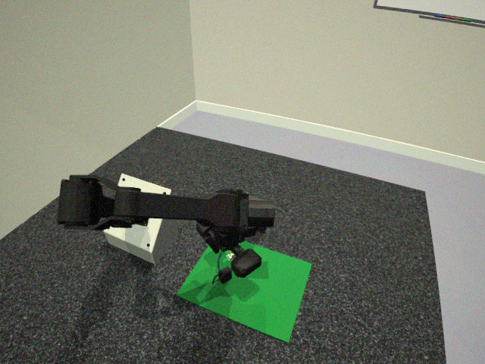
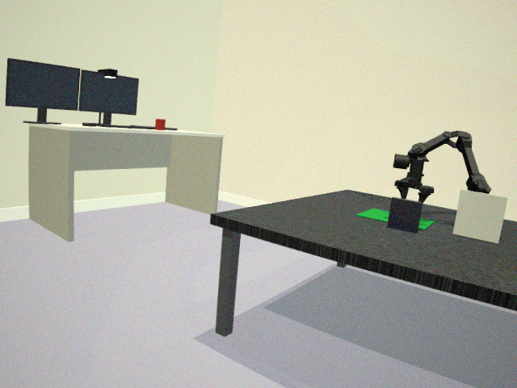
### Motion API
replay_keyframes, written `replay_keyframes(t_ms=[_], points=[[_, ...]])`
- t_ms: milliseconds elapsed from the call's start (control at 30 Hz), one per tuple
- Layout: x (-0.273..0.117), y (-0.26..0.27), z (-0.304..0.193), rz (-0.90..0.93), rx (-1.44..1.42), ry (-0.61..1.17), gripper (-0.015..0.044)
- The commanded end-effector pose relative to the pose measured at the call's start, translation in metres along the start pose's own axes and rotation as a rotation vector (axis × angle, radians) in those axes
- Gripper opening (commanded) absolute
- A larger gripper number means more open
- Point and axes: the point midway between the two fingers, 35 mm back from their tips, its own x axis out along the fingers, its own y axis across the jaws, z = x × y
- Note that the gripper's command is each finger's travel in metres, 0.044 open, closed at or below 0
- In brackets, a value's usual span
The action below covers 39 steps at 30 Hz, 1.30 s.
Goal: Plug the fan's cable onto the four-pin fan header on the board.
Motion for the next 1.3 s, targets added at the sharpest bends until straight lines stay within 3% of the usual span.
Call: replay_keyframes(t_ms=[0, 1267], points=[[0.005, 0.001, -0.001, -0.004, -0.008, 0.006, 0.0440], [0.054, 0.001, -0.002, -0.005, -0.010, 0.009, 0.0440]])
